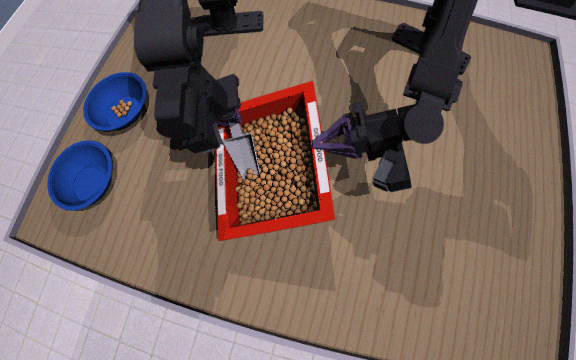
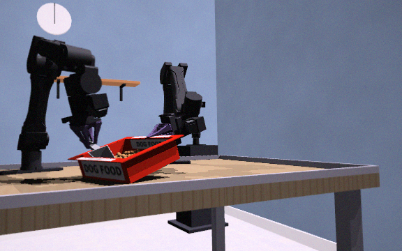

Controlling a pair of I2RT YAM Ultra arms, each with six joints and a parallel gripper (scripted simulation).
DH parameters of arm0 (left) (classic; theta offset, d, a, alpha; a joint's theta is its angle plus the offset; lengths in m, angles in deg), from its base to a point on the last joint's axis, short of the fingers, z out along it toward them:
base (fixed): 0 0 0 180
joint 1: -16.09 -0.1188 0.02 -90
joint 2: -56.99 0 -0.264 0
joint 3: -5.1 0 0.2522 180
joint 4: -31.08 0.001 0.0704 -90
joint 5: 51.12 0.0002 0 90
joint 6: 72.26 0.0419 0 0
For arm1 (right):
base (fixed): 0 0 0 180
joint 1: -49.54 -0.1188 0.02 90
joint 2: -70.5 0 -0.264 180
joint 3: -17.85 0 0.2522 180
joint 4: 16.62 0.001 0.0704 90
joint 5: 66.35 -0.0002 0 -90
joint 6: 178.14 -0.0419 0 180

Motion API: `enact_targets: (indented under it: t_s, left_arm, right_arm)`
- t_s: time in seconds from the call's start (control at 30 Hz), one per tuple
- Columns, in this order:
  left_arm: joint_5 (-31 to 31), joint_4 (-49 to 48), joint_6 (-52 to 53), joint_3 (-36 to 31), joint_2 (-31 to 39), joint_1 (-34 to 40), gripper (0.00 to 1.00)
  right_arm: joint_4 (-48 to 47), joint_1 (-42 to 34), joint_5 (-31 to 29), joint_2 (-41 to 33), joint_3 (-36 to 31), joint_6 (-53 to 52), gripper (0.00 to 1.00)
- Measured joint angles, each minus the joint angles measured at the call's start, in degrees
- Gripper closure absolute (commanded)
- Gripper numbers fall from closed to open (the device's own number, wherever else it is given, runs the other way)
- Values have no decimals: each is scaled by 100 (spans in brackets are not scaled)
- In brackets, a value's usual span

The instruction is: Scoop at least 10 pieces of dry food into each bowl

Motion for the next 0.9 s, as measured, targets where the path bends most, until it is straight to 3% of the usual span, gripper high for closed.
enact_targets:
  t_s: [0.27, 0.9]
  left_arm:
    - [-162, 514, 142, 214, 111, 85, 100]
    - [-157, 520, 149, 214, 111, 76, 100]
  right_arm:
    - [39, 136, 170, 57, 37, 144, 100]
    - [22, 131, 181, 50, 24, 153, 100]
